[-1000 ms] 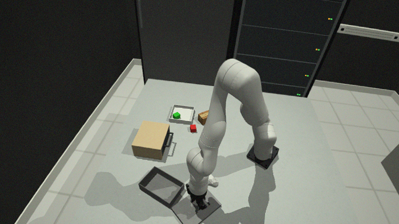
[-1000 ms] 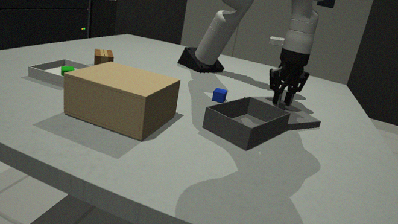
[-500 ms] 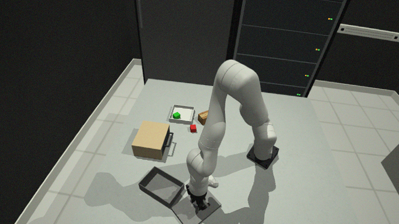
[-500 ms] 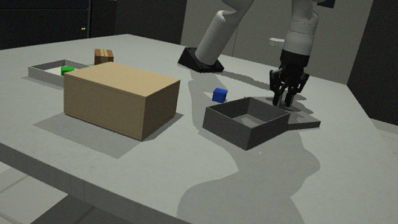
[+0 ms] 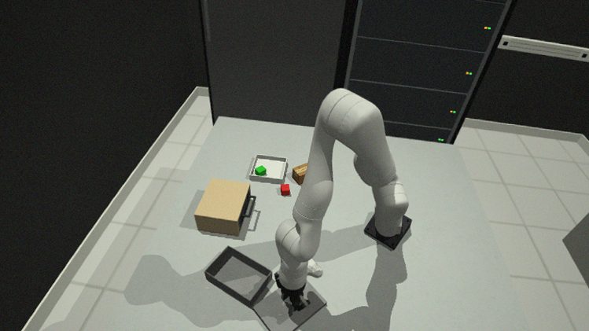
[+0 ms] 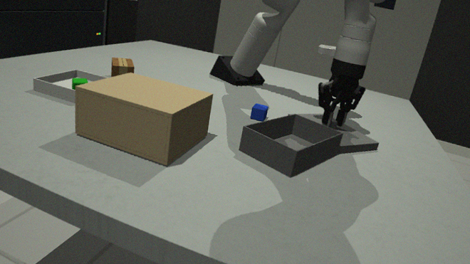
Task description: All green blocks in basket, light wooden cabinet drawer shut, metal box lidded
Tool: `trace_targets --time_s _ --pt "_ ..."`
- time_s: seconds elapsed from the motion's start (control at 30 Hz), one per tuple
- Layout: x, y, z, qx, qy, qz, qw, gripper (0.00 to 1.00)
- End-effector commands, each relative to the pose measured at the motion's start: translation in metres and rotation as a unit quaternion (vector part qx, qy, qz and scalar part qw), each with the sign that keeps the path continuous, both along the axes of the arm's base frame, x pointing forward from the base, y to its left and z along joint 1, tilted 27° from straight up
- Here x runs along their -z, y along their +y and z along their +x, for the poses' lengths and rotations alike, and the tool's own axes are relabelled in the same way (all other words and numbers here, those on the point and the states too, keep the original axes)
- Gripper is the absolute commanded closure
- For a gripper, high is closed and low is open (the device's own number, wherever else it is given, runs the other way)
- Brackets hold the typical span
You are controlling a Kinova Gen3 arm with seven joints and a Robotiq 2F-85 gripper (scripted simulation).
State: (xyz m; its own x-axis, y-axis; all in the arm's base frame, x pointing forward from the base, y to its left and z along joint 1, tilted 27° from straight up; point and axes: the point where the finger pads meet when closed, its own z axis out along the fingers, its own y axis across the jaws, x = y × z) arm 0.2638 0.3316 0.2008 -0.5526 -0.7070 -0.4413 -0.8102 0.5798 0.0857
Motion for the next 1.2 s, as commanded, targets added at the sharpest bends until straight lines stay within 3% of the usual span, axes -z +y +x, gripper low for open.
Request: trace_targets --time_s 0.0,1.13,1.17 --pt "0.0006 0.0006 0.0004 0.000 -0.002 0.001 1.000 0.52" --pt "0.0006 0.0006 0.0004 0.000 -0.002 0.001 1.000 0.52" --pt "0.0006 0.0006 0.0004 0.000 -0.002 0.001 1.000 0.90"
